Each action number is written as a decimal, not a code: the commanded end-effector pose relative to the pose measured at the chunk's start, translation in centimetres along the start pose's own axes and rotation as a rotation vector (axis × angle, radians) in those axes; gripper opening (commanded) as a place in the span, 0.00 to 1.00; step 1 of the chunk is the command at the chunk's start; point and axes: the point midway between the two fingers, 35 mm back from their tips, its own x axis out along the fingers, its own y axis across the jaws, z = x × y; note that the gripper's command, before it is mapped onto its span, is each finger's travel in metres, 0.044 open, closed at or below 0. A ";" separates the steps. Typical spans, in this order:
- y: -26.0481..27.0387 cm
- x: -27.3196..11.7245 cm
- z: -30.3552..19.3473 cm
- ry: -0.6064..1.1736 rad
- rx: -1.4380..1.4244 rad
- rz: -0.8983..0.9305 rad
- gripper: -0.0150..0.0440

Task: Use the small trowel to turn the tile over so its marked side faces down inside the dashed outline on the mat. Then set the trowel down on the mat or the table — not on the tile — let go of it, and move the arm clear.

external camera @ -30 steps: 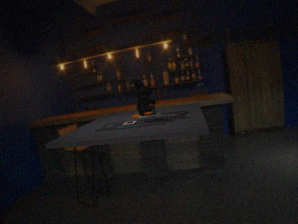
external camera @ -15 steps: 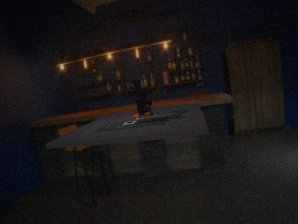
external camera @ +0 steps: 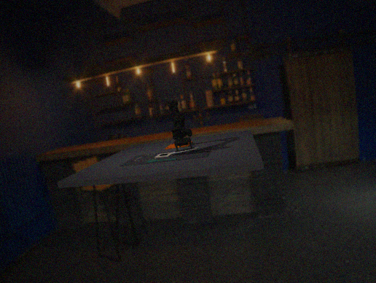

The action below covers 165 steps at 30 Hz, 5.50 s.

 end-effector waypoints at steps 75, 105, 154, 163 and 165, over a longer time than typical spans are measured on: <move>-3.6 -2.9 -7.7 0.064 -0.086 -0.011 0.25; -4.6 -3.6 -13.7 0.068 -0.091 -0.011 0.25; -6.2 -5.1 -7.6 0.064 -0.086 -0.011 0.25; -6.2 -5.1 -7.6 0.064 -0.086 -0.011 0.25; -6.2 -5.1 -7.6 0.064 -0.086 -0.011 0.25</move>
